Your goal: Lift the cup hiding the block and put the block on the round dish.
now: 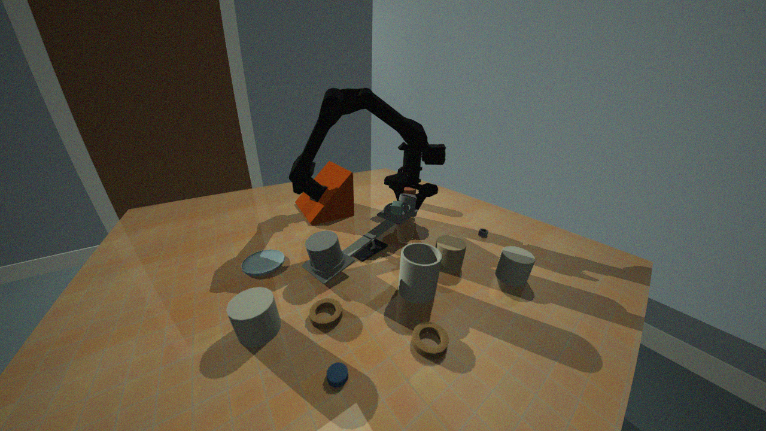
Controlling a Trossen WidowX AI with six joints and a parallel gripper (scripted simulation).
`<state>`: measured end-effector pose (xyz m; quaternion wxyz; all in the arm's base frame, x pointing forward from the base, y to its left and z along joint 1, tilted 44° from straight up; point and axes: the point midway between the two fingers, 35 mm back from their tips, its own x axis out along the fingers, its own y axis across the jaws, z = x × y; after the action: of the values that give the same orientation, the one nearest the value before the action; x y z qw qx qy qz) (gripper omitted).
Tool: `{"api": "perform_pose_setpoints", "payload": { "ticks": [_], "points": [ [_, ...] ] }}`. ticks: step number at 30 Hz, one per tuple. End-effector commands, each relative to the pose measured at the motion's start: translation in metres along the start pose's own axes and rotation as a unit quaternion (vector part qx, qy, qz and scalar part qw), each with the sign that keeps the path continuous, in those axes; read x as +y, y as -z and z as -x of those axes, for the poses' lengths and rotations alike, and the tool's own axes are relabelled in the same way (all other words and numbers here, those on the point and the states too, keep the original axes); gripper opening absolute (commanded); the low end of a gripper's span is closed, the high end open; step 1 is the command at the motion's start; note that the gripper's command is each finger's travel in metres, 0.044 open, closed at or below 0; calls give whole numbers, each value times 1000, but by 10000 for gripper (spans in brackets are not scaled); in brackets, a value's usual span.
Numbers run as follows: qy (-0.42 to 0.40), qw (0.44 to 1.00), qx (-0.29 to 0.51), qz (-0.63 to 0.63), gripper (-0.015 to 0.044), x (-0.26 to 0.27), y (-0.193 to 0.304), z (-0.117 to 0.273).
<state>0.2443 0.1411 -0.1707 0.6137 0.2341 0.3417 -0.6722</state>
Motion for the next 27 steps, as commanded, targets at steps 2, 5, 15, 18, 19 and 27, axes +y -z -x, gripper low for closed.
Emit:
{"api": "perform_pose_setpoints", "payload": {
  "ticks": [2,5,15,18,19,27],
  "points": [
    [-3,1000,0,2,0,1,0,-5],
    [-3,1000,0,2,0,1,0,-10],
    [-1,1000,1,0,158,1,0,-12],
    [-1,1000,1,0,236,1,0,-12],
    [-1,1000,1,0,263,1,0,-12],
    [-2,1000,1,1,440,2,1,14]
  ]
}}
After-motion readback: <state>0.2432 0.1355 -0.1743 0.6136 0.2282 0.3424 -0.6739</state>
